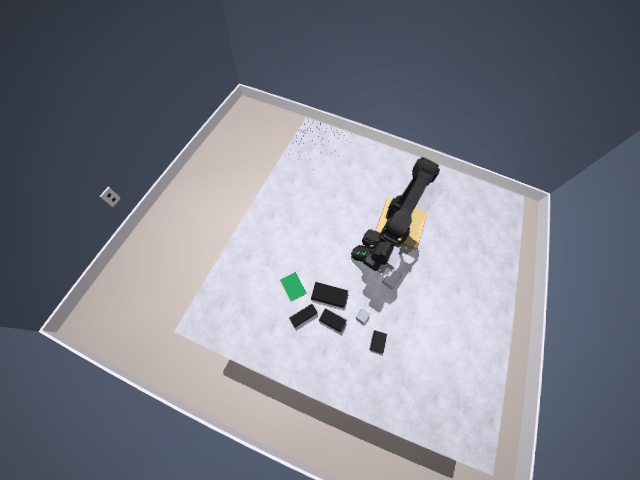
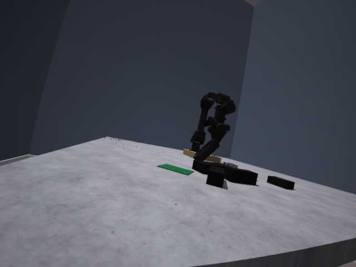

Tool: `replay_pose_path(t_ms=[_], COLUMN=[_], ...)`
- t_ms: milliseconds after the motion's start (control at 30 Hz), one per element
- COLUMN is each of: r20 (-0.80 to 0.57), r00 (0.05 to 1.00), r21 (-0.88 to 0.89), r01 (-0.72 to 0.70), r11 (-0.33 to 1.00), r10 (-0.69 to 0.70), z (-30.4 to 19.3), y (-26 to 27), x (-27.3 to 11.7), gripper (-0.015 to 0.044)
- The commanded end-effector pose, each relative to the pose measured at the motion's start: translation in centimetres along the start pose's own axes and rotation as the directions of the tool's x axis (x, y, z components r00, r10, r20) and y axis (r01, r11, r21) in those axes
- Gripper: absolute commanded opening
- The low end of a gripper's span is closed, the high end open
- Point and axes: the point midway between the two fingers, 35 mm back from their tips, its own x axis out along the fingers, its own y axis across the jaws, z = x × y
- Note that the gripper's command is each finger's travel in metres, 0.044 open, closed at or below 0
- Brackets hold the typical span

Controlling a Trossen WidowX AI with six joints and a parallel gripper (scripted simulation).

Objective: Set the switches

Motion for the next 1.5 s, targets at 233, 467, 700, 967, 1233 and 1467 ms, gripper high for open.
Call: replay_pose_path(t_ms=[233,467,700,967,1233,1467], r20=[0.006,0.006,0.005,0.005,0.004,0.004], r00=[1.0,1.0,1.0,1.0,1.0,1.0], r21=[0.01,0.01,0.01,0.01,0.01,0.01], r01=[0.022,0.022,0.022,0.022,0.022,0.022], r11=[1.0,1.0,1.0,1.0,1.0,1.0], r10=[-0.022,-0.022,-0.022,-0.022,-0.022,-0.022], z=[-0.5,-0.9,-1.3,-1.8,-2.3,-2.7], y=[-0.4,-0.4,-0.4,-0.4,-0.4,-0.4], x=[1.1,1.4,1.8,2.2,2.6,3.0], gripper=[0.0338,0.0338,0.0338,0.0338,0.0338,0.0338])
